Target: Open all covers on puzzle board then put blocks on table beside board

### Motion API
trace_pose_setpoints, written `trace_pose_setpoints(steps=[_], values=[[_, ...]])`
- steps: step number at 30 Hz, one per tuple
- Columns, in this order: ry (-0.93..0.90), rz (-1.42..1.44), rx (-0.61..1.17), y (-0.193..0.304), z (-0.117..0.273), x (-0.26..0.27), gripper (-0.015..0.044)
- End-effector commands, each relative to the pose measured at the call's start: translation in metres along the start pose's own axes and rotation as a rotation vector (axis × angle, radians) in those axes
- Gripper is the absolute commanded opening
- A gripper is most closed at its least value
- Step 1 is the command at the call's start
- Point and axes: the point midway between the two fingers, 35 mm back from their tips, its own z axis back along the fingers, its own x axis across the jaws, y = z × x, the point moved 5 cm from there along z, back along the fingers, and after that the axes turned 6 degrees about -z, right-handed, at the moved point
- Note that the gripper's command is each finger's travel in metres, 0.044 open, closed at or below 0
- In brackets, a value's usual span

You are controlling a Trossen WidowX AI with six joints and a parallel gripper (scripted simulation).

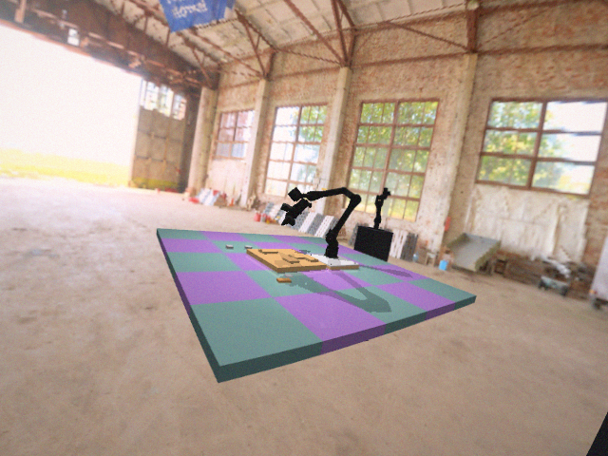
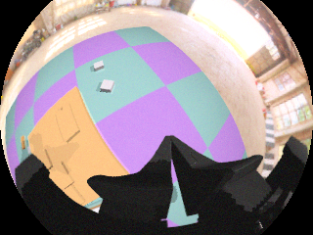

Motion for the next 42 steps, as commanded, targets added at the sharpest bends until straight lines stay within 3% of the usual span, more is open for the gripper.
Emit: trace_pose_setpoints(steps=[1, 22, 42], values=[[-0.055, 0.021, 0.028, -0.004, -0.002, 0.018, 0.0000], [-0.292, 0.182, 0.193, -0.004, 0.007, 0.123, 0.0000], [-0.419, 0.384, 0.385, 0.027, 0.039, 0.217, 0.0000]])
